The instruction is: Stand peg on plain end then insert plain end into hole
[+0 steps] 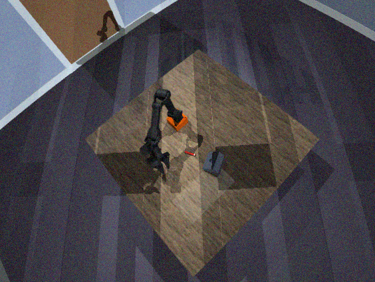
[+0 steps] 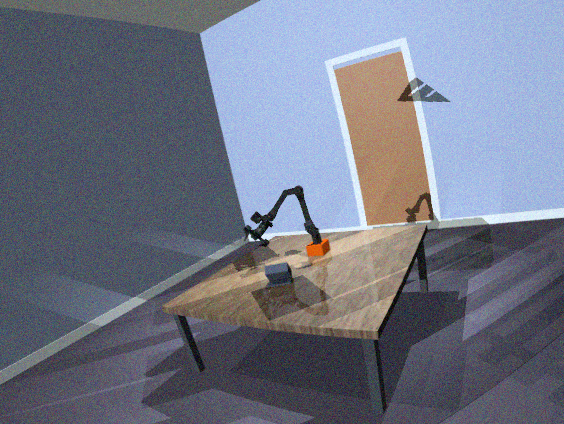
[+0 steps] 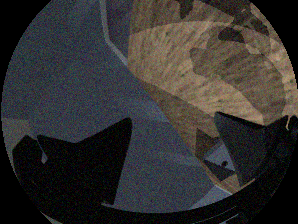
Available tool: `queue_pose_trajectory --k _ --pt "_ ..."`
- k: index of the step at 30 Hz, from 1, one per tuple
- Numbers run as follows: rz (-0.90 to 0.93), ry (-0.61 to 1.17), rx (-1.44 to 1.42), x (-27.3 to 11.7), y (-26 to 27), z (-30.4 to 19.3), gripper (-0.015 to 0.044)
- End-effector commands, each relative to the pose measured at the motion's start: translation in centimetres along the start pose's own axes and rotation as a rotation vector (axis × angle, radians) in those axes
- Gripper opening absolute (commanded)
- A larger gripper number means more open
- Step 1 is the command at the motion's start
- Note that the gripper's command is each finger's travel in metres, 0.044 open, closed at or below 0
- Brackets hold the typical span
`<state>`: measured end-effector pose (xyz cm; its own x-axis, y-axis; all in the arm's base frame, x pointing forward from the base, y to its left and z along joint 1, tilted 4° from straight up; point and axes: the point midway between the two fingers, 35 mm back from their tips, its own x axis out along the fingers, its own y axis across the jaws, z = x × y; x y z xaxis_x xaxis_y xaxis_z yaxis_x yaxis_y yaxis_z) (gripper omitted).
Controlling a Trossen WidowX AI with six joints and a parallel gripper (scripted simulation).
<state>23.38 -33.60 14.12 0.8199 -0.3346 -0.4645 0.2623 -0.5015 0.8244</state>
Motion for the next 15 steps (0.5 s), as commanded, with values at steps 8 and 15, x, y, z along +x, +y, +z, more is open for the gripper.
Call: queue_pose_trajectory --k 8,15 --pt "-0.073 0.005 -0.143 1.2 -1.2 -1.4 0.0440" --pt "-0.151 0.018 -0.304 2.2 -2.5 -2.8 0.0440"
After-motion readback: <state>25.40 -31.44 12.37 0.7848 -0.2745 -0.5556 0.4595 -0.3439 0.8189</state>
